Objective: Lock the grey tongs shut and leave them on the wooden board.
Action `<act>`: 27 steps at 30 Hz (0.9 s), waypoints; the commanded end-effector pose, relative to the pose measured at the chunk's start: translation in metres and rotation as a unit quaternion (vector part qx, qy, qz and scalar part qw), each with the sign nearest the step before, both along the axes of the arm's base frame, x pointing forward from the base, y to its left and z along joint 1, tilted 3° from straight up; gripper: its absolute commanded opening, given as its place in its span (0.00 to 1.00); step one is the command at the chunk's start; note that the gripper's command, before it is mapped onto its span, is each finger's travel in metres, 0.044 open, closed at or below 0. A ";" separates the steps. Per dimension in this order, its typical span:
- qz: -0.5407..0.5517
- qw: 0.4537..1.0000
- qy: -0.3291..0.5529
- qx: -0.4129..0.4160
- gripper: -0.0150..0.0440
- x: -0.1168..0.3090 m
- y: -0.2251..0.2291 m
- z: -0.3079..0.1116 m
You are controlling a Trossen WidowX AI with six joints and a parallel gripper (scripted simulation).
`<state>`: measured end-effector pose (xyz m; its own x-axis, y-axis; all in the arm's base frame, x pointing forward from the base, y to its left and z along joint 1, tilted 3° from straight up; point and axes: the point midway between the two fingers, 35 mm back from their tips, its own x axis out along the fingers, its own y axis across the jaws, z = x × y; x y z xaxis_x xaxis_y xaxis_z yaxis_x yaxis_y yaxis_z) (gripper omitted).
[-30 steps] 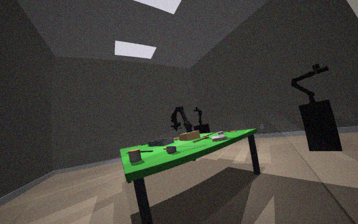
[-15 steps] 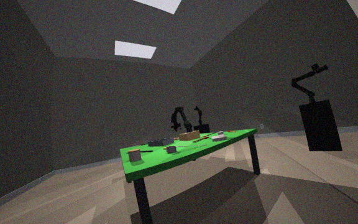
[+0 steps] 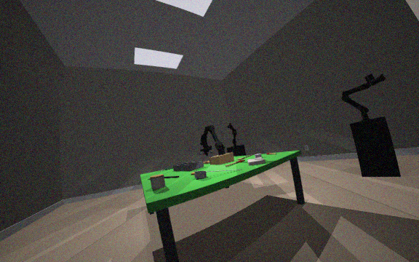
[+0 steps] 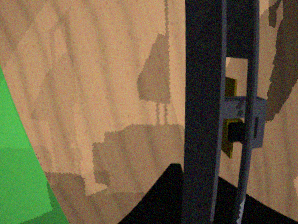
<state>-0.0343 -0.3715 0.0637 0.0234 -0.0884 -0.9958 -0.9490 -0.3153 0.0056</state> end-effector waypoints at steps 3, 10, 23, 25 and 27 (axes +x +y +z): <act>0.000 1.000 0.001 0.005 0.00 0.000 0.001 -0.014; 0.000 1.000 0.001 0.005 0.00 0.000 0.000 -0.025; 0.000 1.000 0.001 0.005 0.00 0.001 0.001 -0.046; 0.000 1.000 0.001 0.005 0.00 0.001 0.001 -0.048; 0.000 1.000 0.001 0.005 0.00 0.001 0.001 -0.049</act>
